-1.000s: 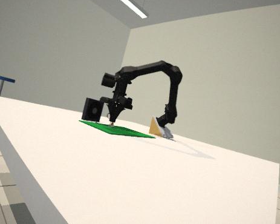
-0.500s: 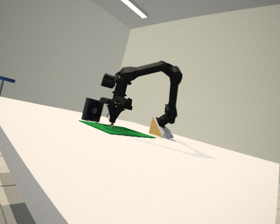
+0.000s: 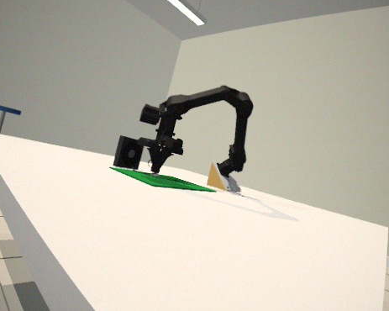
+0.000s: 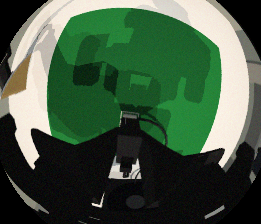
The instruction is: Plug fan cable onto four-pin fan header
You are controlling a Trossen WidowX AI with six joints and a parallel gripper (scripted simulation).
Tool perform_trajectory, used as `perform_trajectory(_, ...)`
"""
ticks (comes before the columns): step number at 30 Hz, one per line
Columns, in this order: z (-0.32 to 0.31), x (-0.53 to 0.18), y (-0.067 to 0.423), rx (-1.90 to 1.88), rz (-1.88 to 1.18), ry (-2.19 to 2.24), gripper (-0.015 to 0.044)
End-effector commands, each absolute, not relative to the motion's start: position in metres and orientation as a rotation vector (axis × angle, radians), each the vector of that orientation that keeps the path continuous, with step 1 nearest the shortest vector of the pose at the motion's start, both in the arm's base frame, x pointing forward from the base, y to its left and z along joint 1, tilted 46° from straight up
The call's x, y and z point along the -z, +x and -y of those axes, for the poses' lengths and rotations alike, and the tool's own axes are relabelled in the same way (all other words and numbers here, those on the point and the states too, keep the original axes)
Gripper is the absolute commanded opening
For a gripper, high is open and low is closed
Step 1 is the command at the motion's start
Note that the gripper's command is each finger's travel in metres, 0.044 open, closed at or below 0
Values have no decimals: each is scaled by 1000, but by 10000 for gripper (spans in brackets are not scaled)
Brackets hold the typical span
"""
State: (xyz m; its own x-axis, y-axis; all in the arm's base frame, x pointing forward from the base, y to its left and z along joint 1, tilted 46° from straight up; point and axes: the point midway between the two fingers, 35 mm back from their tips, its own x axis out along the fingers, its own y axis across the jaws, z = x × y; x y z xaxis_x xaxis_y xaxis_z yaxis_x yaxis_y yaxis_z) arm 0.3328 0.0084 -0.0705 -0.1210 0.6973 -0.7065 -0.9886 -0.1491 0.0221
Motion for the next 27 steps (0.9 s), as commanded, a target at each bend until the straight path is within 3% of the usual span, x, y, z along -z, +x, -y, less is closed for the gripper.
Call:
perform_trajectory(1, -11, 73, 332, -1629, -598, -651, 0)
perform_trajectory(13, -16, 77, 331, -1629, -598, -650, 0)
perform_trajectory(23, -12, 75, 331, -1628, -597, -654, 260)
perform_trajectory(27, -4, 67, 334, -1628, -598, -654, 260)
